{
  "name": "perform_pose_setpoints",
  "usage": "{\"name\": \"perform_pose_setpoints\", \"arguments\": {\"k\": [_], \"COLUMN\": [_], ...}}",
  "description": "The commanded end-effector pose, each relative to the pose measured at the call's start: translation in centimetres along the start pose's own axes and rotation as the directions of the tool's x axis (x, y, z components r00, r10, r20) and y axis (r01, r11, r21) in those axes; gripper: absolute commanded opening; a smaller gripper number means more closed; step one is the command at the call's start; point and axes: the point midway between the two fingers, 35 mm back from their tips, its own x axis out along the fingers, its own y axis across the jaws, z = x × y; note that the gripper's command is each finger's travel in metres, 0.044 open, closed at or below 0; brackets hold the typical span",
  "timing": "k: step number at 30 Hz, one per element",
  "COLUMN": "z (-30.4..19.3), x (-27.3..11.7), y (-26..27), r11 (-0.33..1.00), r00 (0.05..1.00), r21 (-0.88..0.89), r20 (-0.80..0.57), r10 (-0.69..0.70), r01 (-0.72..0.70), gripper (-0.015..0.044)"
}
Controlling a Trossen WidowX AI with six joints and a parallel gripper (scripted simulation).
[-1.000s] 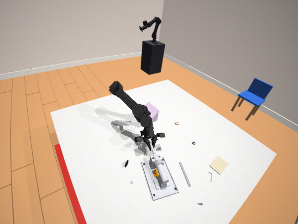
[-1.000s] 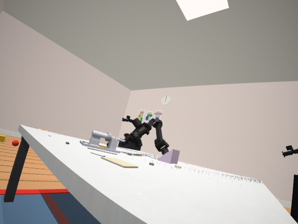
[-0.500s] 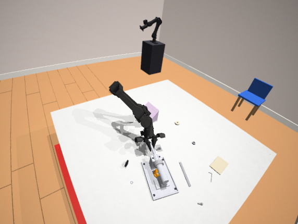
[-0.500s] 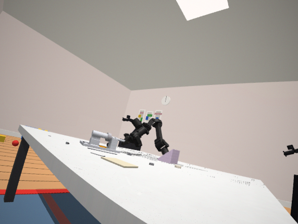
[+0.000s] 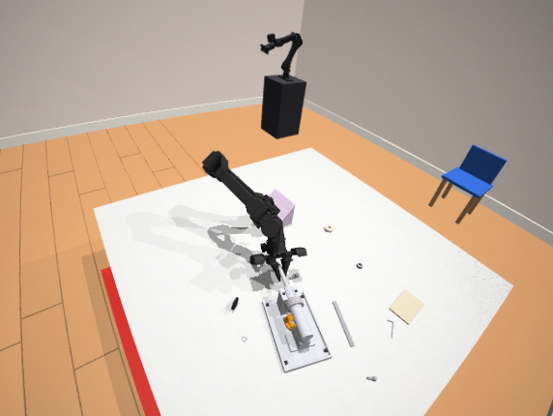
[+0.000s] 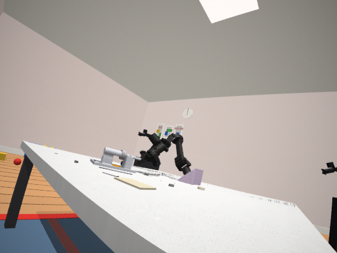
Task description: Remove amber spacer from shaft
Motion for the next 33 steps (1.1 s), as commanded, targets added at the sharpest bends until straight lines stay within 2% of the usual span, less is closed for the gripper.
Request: {"name": "perform_pose_setpoints", "arguments": {"k": [1, 33], "z": [-0.84, -0.62], "x": [0.2, -0.02], "y": [0.1, 0.1], "r11": [1.0, 1.0], "r00": [1.0, 1.0], "r21": [0.007, 0.007], "r20": [-0.017, -0.017], "r10": [-0.004, -0.004], "r01": [0.004, 0.004], "gripper": [0.0, 0.0]}}
